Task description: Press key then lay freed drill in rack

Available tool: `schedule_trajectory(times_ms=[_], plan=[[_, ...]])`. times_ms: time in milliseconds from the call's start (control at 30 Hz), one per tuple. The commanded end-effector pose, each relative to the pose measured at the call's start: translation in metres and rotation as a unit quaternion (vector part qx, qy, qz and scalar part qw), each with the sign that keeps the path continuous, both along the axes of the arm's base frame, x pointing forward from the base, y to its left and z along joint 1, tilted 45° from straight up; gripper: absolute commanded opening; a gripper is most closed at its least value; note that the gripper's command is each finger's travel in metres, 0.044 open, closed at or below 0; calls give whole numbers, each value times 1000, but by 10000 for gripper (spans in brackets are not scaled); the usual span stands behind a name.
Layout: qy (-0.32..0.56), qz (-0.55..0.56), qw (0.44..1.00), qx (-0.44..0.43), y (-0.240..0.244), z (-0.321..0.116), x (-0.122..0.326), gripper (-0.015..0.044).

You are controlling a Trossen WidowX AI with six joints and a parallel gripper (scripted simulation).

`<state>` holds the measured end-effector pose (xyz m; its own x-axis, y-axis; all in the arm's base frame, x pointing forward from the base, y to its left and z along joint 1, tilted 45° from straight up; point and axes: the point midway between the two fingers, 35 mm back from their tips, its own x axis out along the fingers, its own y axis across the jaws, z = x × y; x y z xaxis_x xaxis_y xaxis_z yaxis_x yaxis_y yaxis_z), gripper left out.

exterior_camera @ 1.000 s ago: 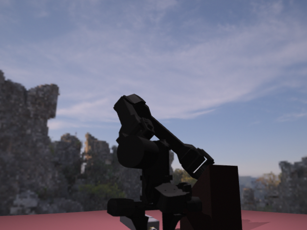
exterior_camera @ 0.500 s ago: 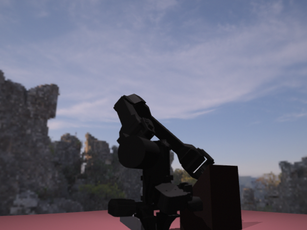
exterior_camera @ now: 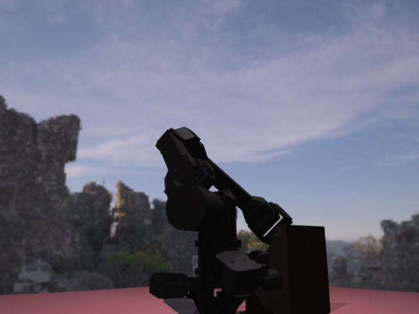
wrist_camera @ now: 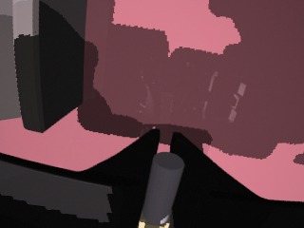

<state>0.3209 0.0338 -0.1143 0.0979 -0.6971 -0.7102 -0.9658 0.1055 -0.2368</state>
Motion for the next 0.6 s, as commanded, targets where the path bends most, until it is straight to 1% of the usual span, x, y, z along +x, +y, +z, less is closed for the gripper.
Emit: schedule_trajectory(times_ms=[0, 567], plan=[[-3, 0, 1000, 2, 6, -4, 4, 0], [-3, 0, 1000, 3, 25, -21, 11, 0]])
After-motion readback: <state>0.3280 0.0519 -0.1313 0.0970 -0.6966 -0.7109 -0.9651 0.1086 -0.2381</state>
